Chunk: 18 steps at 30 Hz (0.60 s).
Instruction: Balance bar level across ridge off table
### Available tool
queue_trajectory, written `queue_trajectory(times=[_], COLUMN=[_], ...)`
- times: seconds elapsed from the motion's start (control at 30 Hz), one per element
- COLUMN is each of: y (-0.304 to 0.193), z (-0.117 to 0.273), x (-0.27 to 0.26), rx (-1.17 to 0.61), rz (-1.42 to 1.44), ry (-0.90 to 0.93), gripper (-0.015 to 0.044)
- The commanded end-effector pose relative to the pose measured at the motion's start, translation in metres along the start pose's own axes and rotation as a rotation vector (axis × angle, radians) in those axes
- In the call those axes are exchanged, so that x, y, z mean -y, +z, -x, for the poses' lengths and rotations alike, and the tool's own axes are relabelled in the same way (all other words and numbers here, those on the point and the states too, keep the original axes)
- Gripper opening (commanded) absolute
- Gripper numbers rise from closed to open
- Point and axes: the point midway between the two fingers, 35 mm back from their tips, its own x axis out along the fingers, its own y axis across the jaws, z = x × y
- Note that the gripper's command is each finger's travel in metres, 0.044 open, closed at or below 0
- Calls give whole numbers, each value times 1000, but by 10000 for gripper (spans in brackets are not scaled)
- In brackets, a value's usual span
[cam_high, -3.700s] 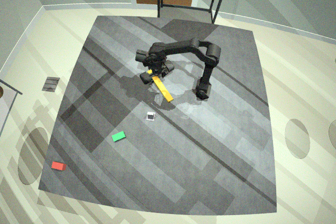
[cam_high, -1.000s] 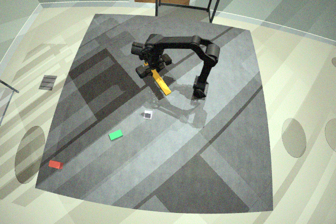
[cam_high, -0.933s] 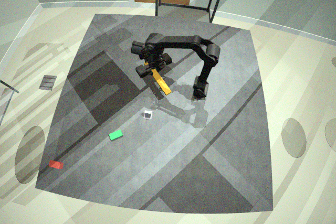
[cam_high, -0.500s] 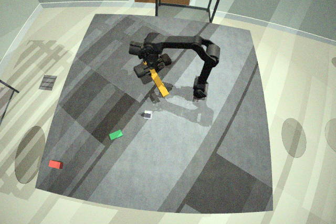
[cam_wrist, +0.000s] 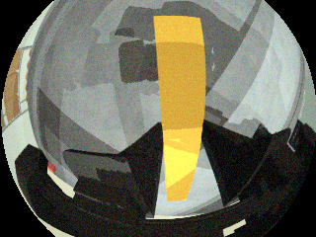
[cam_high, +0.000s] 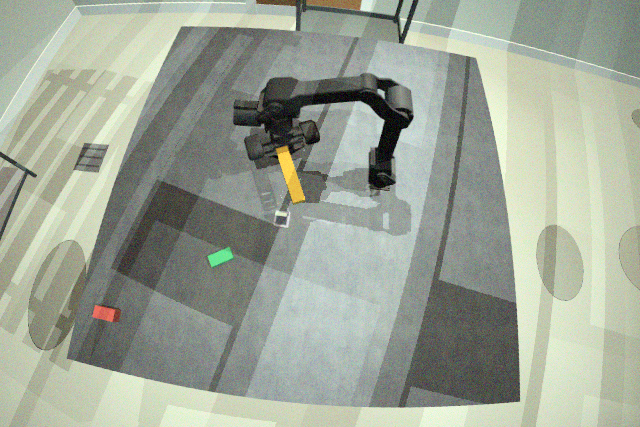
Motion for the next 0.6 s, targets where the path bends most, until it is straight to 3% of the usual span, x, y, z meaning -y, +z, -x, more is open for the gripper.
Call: queue_trajectory(times=[0.0, 0.57], y=[-12, -71], z=[3, 3], x=[-10, -37], rx=[4, -2], rz=[-58, -278], ry=[7, 9], gripper=[0, 0])
